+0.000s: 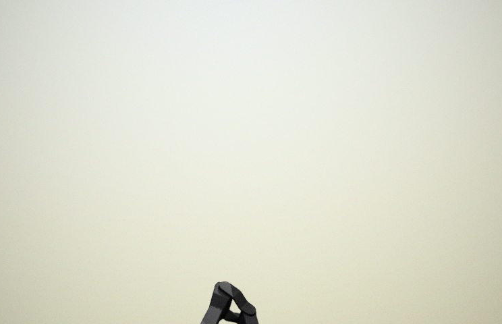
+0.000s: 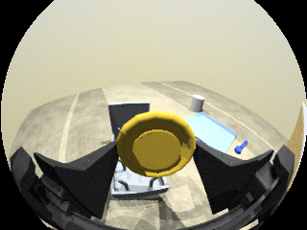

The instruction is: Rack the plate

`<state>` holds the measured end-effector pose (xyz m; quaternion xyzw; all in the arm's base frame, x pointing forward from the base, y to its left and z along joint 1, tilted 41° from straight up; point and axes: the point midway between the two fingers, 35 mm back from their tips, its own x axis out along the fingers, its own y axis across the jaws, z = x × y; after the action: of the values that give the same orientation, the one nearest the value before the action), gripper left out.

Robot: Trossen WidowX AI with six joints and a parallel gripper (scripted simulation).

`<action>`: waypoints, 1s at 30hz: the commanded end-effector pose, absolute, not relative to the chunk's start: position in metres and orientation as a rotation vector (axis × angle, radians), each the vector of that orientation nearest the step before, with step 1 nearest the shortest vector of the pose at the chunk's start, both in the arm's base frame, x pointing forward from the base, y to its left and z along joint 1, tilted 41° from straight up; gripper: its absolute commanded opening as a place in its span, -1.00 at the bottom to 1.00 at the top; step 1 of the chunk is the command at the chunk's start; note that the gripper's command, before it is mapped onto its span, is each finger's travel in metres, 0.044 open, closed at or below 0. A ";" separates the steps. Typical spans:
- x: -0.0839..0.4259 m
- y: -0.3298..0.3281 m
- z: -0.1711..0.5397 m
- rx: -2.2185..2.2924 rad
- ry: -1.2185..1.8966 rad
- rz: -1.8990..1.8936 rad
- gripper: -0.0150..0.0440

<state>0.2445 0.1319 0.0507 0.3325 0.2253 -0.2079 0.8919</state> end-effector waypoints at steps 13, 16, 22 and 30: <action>0.218 0.138 0.075 0.701 0.170 -0.300 -0.49; 0.218 0.138 0.075 0.701 0.170 -0.300 -0.49; 0.218 0.138 0.075 0.701 0.170 -0.300 -0.49; 0.224 0.146 0.063 0.701 0.175 -0.300 -0.49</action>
<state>0.2219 0.1431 0.0679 0.3439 0.0854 -0.1450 0.9238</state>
